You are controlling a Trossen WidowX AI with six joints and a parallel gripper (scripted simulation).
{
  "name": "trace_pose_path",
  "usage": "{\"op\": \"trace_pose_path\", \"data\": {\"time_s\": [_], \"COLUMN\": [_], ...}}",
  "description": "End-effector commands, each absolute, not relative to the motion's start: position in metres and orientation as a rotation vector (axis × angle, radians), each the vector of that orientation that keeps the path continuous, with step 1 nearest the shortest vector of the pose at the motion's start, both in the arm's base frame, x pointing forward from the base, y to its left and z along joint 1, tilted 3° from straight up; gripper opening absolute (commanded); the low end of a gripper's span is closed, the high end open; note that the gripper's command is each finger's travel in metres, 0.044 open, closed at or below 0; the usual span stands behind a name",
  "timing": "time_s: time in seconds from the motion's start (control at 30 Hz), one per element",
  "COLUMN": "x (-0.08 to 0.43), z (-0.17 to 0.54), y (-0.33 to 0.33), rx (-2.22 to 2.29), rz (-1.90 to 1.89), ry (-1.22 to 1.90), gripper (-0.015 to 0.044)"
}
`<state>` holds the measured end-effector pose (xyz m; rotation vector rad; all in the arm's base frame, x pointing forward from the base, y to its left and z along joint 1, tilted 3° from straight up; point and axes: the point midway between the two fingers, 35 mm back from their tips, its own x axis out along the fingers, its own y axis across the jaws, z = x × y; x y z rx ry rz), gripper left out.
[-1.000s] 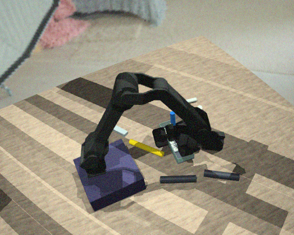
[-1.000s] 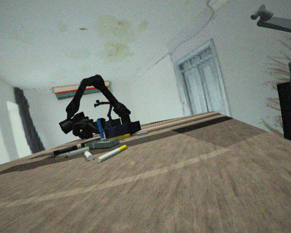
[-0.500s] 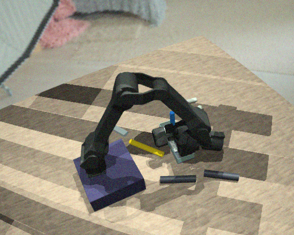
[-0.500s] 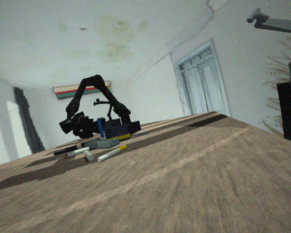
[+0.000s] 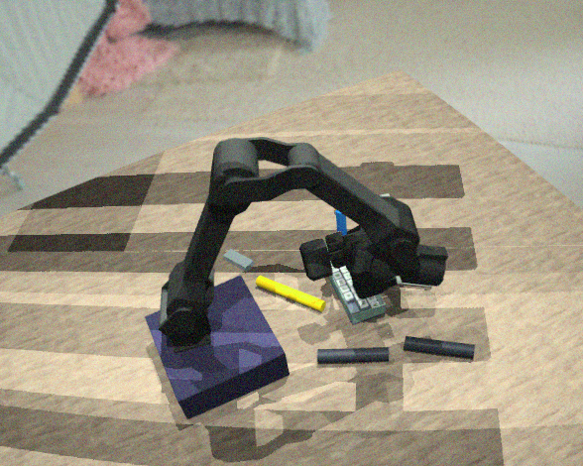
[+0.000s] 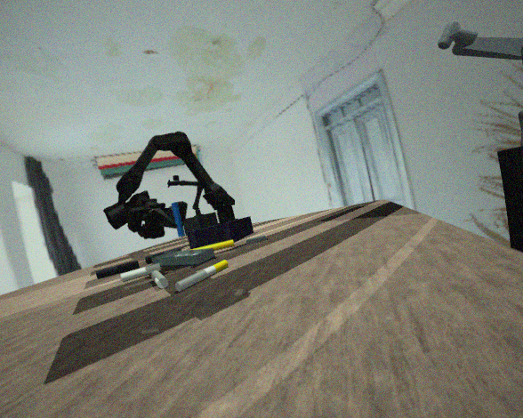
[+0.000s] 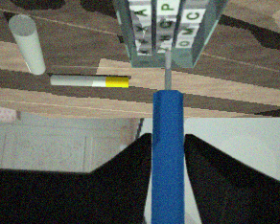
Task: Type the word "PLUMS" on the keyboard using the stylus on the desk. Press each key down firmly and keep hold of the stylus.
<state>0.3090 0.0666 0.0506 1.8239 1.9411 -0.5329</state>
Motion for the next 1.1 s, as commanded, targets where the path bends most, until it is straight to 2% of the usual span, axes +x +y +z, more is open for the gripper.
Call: {"op": "trace_pose_path", "data": {"time_s": [0.0,0.07,0.3,0.73,0.83,1.07], "x": [0.309,0.31,0.312,0.311,0.311,0.311], "z": [0.051,0.051,0.058,0.038,0.036,0.034], "y": [0.066,0.061,0.032,0.03,0.029,0.029], "rx": [1.824,1.824,1.827,1.828,1.827,1.827], "rz": [-0.533,-0.534,-0.532,-0.532,-0.533,-0.533], "ry": [1.941,1.94,1.937,1.938,1.938,1.938], "gripper": [0.0038,0.0,0.0,0.0,0.0079,0.0081]}}
